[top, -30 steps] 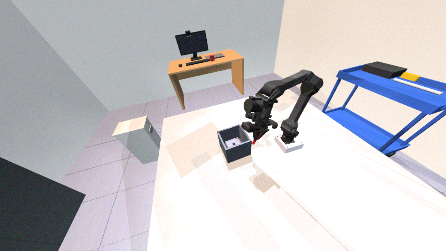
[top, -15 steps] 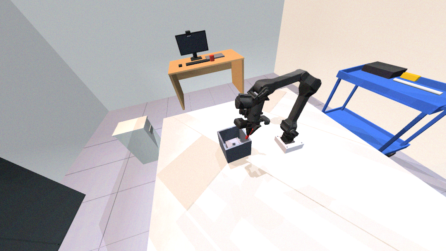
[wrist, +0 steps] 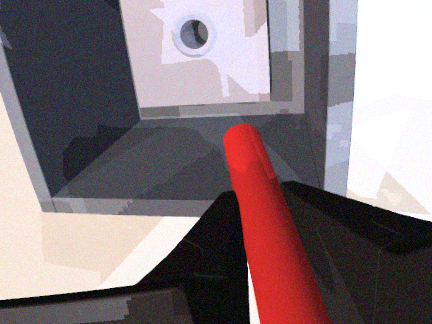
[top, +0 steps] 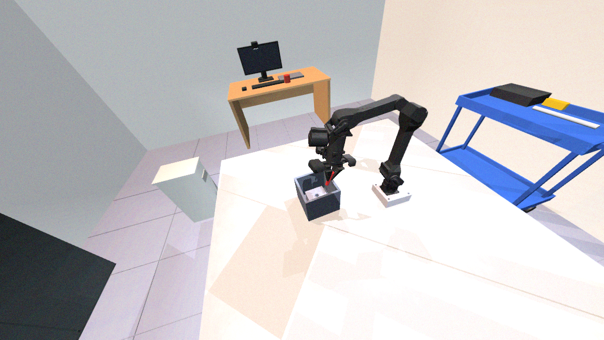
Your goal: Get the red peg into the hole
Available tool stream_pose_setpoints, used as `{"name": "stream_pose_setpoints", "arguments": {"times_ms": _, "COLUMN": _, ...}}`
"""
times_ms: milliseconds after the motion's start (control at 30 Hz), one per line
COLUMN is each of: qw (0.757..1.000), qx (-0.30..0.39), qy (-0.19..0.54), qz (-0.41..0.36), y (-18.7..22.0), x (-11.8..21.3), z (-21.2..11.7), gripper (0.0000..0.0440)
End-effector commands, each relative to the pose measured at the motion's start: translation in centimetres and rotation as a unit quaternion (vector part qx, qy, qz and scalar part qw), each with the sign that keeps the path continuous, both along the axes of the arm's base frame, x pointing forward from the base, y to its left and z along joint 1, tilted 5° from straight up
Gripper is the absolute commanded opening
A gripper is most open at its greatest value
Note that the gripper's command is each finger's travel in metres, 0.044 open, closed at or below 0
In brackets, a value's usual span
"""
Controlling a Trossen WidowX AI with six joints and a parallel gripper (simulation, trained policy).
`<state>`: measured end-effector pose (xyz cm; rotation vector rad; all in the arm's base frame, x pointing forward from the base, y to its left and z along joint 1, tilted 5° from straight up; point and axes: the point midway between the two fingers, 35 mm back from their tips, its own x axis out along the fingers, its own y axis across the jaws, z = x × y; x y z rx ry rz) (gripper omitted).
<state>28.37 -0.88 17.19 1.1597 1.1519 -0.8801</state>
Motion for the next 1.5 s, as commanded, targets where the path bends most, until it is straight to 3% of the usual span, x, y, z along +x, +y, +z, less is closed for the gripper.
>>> {"name": "stream_pose_setpoints", "arguments": {"times_ms": 0, "qw": 1.000, "qx": 0.001, "qy": 0.005, "qz": 0.002, "y": -0.5, "x": 0.5, "z": -0.4, "gripper": 0.0000}}
{"name": "stream_pose_setpoints", "arguments": {"times_ms": 1233, "qw": 0.998, "qx": 0.013, "qy": 0.045, "qz": 0.045, "y": -3.6, "x": 4.7, "z": -9.6, "gripper": 0.0001}}
{"name": "stream_pose_setpoints", "arguments": {"times_ms": 1333, "qw": 0.997, "qx": 0.011, "qy": 0.052, "qz": 0.051, "y": -3.7, "x": 4.8, "z": -10.1, "gripper": 0.0018}}
{"name": "stream_pose_setpoints", "arguments": {"times_ms": 1467, "qw": 0.996, "qx": 0.013, "qy": 0.061, "qz": 0.059, "y": -3.6, "x": 4.8, "z": -10.6, "gripper": 0.0095}}
